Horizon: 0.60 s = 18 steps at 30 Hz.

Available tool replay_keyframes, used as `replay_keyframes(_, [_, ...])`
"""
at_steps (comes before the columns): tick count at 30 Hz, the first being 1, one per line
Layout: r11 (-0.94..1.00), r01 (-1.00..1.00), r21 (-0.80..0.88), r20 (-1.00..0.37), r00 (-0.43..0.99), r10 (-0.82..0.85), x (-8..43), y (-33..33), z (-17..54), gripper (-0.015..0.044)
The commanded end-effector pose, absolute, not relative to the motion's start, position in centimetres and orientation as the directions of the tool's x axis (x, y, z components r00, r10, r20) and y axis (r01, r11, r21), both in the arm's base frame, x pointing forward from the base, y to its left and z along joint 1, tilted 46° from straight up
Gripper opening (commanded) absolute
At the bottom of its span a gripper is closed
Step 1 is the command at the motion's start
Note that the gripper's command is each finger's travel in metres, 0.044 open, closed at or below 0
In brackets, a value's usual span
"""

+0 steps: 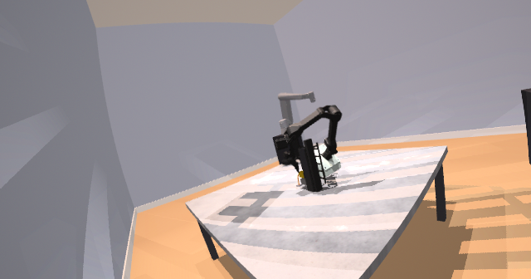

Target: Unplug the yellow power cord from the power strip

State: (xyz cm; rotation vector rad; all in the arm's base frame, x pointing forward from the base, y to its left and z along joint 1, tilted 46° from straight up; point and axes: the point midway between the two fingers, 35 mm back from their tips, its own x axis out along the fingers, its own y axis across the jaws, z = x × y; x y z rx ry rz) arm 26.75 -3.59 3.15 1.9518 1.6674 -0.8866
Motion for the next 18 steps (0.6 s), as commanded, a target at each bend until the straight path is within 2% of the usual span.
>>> replay_keyframes(1, [-0.193,0.977,-0.089,-0.698,0.077,0.712,26.74,-3.16,2.88,0.0160])
replay_keyframes(8, [-0.192,0.977,-0.089,-0.698,0.077,0.712,26.78,-2.74,2.48,0.0160])
replay_keyframes(12, [-0.189,0.978,-0.084,-0.702,0.077,0.708,26.87,-2.96,2.63,0.0055])
replay_keyframes(18, [-0.189,0.978,-0.084,-0.702,0.077,0.708,26.87,-2.96,2.63,0.0015])
